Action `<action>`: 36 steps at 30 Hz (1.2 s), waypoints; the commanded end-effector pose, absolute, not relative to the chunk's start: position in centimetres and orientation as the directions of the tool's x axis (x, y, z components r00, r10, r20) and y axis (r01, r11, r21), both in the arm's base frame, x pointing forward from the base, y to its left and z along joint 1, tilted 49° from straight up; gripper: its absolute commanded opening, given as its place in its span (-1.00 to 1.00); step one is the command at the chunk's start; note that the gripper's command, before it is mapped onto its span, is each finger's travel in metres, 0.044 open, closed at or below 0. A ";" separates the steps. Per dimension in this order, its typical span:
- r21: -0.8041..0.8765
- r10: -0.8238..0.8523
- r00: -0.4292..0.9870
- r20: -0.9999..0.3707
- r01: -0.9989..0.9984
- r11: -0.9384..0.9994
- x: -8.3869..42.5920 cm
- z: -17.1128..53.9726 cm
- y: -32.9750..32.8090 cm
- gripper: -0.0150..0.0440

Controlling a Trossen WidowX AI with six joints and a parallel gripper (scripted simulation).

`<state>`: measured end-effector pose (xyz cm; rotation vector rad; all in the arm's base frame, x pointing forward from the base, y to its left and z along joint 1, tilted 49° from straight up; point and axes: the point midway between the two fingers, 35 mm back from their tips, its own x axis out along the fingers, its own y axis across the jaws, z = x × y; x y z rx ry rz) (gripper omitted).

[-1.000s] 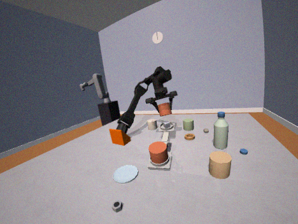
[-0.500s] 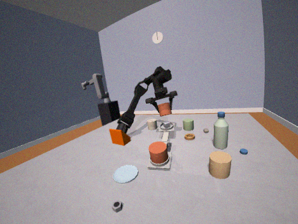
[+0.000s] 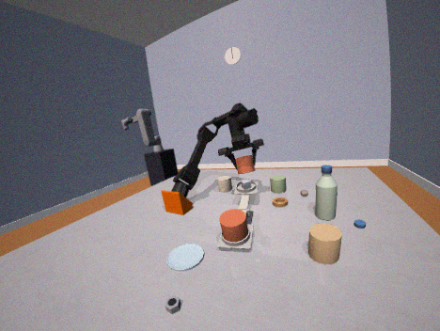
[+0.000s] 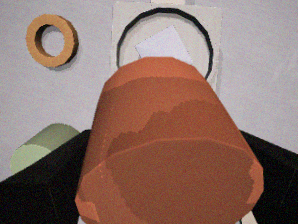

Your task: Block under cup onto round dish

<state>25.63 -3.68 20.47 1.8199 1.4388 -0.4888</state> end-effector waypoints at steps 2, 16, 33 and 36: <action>0.304 0.670 0.278 -0.688 0.949 -0.082 25.5 20.9 -1.8 -0.49; 0.258 0.710 0.215 -0.670 0.965 -0.049 24.5 22.1 3.5 -0.49; 0.210 0.745 0.149 -0.651 0.978 -0.012 22.7 22.8 8.1 -0.49; 0.211 0.744 0.149 -0.651 0.977 -0.012 22.8 22.3 8.7 -0.49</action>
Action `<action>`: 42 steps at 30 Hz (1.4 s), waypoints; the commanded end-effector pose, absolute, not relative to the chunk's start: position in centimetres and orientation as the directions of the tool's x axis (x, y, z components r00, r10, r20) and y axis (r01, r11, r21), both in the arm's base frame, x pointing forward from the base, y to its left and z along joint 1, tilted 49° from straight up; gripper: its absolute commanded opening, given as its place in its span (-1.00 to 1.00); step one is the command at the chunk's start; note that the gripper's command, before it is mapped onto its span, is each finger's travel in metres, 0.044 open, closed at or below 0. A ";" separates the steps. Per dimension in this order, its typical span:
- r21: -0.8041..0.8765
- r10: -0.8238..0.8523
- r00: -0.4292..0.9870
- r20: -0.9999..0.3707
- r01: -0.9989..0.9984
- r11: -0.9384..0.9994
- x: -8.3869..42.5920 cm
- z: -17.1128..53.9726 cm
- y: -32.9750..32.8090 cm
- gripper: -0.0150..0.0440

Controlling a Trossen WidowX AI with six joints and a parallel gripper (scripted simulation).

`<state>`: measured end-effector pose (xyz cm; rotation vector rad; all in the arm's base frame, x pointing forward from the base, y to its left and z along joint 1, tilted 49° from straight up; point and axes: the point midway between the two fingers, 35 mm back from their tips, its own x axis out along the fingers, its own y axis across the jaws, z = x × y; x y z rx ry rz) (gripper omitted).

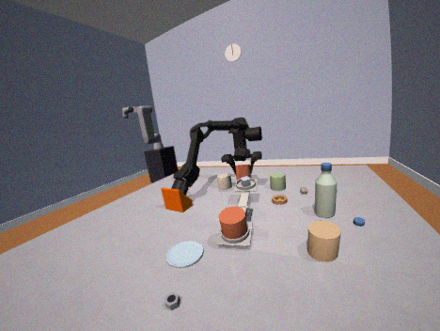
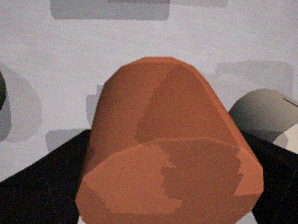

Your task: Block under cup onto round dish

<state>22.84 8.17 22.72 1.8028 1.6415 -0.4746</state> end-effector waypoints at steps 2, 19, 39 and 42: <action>0.211 0.744 0.149 -0.652 0.977 -0.012 22.9 21.9 9.1 -0.49; 0.212 0.746 0.151 -0.649 0.977 -0.013 23.3 20.0 11.4 -0.49; 0.217 0.748 0.151 -0.646 0.976 -0.009 23.4 19.7 12.0 0.67; 0.217 0.748 0.151 -0.647 0.976 -0.009 23.4 19.8 11.8 0.93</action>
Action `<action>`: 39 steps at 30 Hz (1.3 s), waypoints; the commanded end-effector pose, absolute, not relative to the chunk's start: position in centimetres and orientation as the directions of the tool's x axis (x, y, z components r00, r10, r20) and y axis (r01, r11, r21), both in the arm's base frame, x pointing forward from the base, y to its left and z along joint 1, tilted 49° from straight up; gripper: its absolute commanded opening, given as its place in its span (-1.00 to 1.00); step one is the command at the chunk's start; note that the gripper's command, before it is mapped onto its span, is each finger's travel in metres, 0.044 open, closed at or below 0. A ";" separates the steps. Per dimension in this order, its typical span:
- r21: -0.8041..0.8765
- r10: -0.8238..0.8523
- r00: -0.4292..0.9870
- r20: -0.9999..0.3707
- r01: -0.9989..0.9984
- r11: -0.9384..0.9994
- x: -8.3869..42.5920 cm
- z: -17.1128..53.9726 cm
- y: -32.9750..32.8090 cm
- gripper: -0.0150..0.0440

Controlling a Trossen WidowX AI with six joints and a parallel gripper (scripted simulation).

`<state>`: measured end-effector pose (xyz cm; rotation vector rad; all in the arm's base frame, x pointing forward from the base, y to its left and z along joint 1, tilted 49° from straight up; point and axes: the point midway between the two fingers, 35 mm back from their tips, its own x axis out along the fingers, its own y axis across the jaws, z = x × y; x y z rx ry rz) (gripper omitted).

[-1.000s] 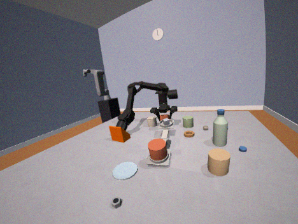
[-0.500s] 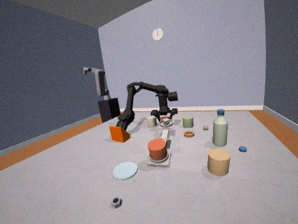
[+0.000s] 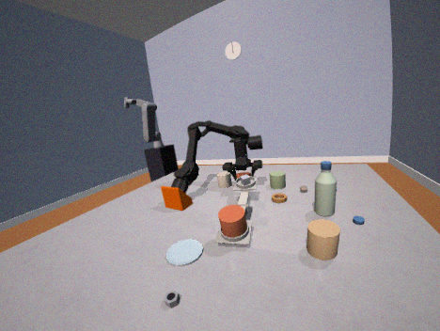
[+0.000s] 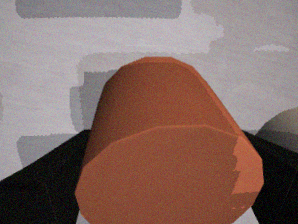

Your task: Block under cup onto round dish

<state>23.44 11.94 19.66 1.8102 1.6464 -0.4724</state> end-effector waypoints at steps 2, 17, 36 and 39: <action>0.215 0.745 0.150 -0.650 0.977 -0.009 23.4 20.4 10.9 1.00; 0.287 0.731 0.229 -0.643 0.957 -0.048 23.8 22.9 6.4 0.47; 0.512 0.728 0.186 -0.660 0.820 0.255 26.7 16.7 -5.5 0.39; 0.512 0.728 0.186 -0.660 0.820 0.255 26.7 16.7 -5.5 0.39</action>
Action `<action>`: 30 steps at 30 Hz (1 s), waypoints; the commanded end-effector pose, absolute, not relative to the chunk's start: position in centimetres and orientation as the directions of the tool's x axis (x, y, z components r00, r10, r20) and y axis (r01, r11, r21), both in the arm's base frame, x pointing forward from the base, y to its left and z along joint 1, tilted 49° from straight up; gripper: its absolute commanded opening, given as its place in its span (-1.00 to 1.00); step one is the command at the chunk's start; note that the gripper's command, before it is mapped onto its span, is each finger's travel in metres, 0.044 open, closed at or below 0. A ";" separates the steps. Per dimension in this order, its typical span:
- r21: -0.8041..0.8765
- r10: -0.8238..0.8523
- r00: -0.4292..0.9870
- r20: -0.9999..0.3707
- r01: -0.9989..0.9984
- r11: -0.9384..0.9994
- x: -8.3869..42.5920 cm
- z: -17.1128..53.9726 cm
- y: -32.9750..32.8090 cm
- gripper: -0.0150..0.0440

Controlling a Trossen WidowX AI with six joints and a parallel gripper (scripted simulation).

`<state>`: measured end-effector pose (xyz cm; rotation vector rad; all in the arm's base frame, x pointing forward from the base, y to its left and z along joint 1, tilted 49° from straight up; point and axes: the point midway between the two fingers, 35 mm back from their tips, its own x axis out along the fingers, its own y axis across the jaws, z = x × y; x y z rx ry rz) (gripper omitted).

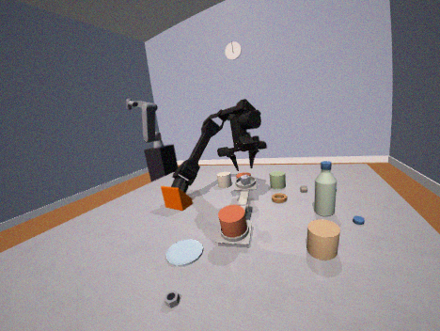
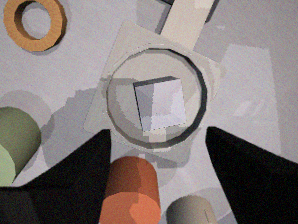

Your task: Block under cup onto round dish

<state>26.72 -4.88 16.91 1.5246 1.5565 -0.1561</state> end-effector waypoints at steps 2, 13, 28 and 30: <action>0.512 0.728 0.186 -0.660 0.820 0.255 26.7 16.7 -5.5 0.39; 0.558 0.742 0.149 -0.654 0.757 0.340 27.0 15.7 -4.5 0.39; 0.558 0.741 0.150 -0.654 0.757 0.340 27.4 14.4 -3.0 0.39; 0.558 0.742 0.150 -0.654 0.757 0.340 27.4 14.2 -2.7 0.39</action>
